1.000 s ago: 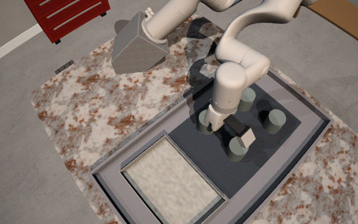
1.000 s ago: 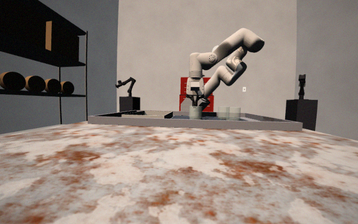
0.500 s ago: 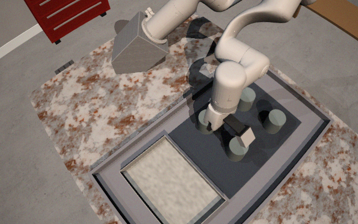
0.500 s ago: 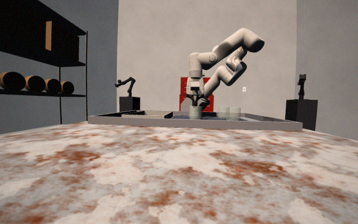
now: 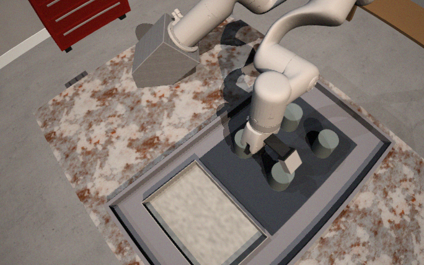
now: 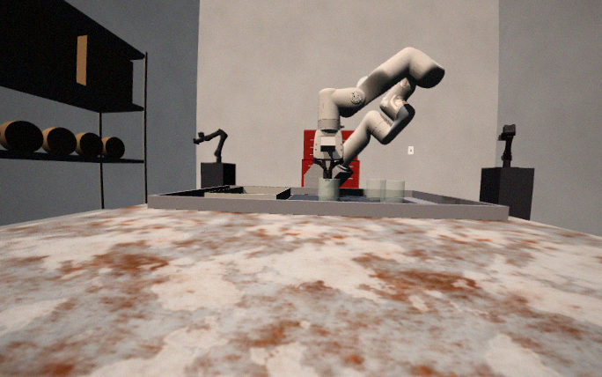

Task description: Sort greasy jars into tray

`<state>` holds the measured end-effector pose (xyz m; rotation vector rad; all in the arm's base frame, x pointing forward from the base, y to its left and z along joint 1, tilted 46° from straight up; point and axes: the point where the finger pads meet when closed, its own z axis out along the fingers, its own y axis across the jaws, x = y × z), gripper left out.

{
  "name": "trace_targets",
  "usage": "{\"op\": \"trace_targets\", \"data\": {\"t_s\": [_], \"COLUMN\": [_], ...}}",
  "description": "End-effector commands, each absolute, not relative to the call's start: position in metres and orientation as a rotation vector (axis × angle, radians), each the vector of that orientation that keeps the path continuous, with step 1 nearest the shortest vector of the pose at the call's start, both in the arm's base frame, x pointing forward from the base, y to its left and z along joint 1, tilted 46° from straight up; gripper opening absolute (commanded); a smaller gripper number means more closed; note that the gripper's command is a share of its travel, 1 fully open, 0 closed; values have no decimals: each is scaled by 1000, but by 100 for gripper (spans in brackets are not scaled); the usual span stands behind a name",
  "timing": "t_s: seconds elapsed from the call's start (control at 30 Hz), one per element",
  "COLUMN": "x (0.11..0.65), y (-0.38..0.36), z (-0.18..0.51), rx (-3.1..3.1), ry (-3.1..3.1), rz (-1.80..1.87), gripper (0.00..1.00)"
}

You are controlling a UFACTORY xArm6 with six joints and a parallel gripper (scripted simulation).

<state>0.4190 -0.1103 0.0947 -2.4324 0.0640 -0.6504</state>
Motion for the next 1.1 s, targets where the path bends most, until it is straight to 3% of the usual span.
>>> {"op": "trace_targets", "data": {"t_s": [0.0,1.07], "x": [419,443], "y": [-111,-112], "z": [96,101], "rx": [-2434,-2434], "ry": [64,64], "rz": [-654,-654], "gripper": [0,0]}}
